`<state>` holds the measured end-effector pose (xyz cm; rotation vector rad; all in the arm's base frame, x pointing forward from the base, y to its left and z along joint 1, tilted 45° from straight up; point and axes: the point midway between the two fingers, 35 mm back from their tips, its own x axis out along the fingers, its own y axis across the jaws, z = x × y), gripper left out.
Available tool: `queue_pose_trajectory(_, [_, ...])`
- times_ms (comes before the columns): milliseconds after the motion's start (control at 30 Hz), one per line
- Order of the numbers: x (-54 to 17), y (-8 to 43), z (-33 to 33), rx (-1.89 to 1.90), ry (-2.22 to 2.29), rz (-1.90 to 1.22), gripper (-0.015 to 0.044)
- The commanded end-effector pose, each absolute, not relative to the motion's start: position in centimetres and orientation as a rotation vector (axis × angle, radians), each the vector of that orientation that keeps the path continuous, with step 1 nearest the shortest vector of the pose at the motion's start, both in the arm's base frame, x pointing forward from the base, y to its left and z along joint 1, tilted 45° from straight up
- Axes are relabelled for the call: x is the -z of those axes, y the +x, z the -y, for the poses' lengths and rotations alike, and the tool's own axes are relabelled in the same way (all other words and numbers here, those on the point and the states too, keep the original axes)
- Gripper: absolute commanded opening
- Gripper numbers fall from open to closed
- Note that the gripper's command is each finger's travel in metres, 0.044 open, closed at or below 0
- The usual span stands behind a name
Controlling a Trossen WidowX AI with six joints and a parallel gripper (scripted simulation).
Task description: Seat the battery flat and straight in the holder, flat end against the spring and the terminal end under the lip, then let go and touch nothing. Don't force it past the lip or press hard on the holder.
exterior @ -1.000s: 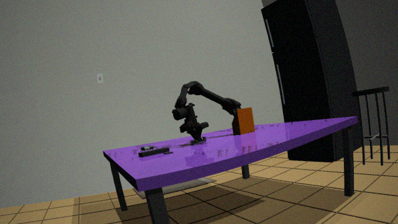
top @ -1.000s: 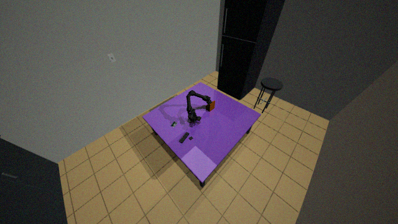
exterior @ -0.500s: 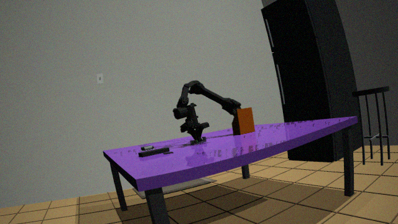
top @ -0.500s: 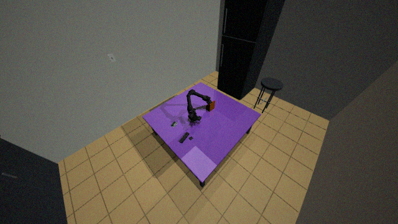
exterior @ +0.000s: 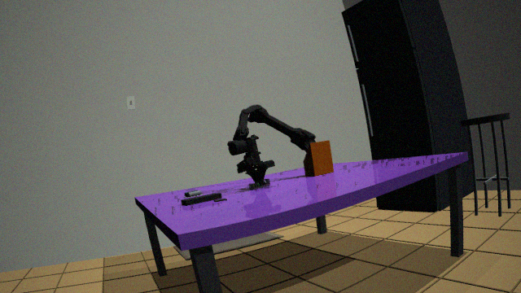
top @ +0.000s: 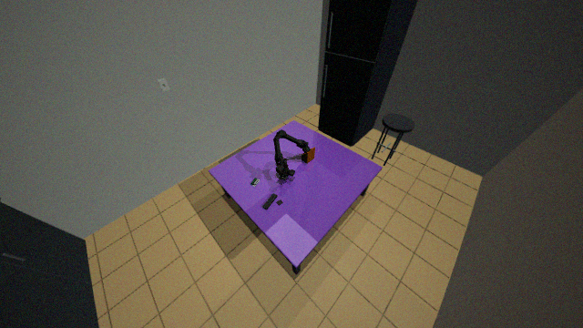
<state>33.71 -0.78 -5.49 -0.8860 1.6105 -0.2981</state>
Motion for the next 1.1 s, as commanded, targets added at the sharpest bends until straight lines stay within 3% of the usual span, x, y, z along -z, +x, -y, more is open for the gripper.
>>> queue_pose_trajectory(0, [5.35,33.47,0.95,0.296,-0.888,-1.607,0.0059])
queue_pose_trajectory(833, [5.19,32.75,1.22,0.293,-0.887,-1.603,0.0059])
queue_pose_trajectory(967, [5.19,32.75,1.22,0.293,-0.887,-1.603,0.0161])
queue_pose_trajectory(1067, [5.09,32.74,1.11,0.293,-0.887,-1.603,0.0161])
